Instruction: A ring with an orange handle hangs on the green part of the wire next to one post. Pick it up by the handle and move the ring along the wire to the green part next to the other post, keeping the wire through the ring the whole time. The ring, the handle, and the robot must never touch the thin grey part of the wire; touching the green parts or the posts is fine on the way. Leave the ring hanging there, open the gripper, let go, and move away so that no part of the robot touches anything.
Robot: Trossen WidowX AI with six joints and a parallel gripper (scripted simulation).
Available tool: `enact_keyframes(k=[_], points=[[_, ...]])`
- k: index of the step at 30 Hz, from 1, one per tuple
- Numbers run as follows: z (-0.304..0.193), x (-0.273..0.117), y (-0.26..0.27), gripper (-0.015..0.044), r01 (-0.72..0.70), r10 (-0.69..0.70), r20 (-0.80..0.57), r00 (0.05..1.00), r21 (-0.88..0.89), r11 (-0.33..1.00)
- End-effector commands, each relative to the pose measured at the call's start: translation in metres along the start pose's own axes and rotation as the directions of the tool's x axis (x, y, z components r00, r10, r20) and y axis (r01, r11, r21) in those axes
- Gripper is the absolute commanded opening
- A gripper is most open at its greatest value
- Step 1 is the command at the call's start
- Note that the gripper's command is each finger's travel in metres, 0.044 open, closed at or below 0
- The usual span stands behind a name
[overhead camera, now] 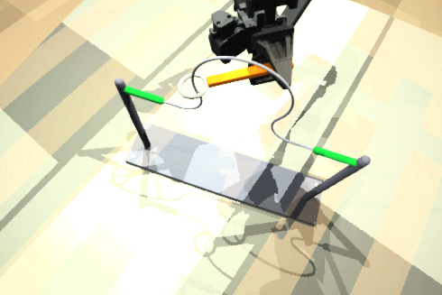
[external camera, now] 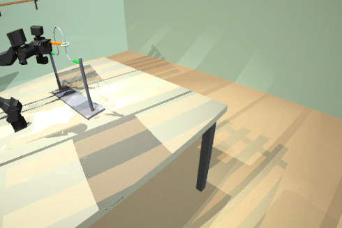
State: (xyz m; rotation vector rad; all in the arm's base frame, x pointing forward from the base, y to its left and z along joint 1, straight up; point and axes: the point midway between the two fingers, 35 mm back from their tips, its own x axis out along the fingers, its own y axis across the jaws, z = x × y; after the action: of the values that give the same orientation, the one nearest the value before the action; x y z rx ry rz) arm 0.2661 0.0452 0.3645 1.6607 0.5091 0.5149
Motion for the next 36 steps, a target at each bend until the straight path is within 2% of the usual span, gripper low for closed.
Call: enact_keyframes(k=[1, 20, 36], points=[[-0.001, 0.000, 0.002, -0.0150, 0.019, -0.019, -0.003, 1.000, -0.045, 0.999], [0.000, 0.000, -0.006, -0.0150, 0.136, -0.134, 0.021, 0.991, -0.225, 0.965], [0.002, -0.001, -0.014, -0.0150, 0.250, -0.243, 0.069, 0.968, -0.396, 0.883]])
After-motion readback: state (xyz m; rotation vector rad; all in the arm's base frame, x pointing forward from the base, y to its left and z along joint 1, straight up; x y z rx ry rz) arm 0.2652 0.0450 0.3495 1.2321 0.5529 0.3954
